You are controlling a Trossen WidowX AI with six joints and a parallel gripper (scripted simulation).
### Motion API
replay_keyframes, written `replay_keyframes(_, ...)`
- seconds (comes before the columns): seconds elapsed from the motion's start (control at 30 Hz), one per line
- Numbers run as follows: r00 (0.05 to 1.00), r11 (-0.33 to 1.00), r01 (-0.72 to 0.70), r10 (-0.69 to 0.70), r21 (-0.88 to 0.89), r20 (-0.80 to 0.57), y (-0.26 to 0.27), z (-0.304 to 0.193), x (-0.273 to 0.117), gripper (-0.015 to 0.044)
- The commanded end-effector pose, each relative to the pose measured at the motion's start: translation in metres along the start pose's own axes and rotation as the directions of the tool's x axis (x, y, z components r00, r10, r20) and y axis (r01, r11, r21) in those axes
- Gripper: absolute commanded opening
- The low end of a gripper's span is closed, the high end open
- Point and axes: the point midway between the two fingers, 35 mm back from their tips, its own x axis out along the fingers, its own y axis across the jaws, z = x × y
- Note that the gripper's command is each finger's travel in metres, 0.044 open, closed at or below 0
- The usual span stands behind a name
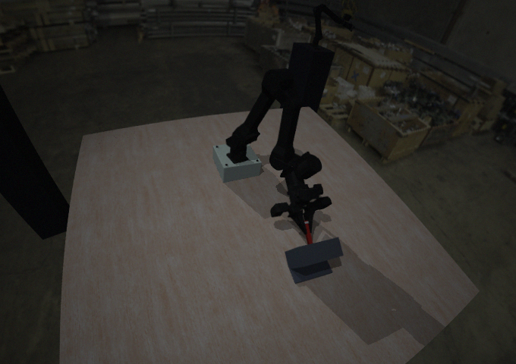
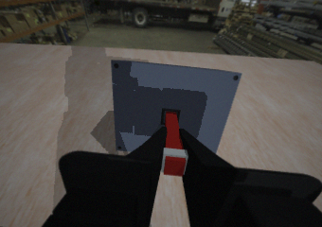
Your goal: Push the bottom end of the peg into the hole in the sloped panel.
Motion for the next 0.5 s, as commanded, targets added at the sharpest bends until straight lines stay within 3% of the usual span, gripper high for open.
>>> replay_keyframes(0.0, 1.000, 1.000, -0.007, 0.008, -0.001, 0.007, 0.0021, 0.0025, 0.0021, 0.0000)
replay_keyframes(0.47, 1.000, 1.000, -0.008, 0.008, -0.001, 0.007, 0.0020, 0.0020, 0.0065, 0.0000)
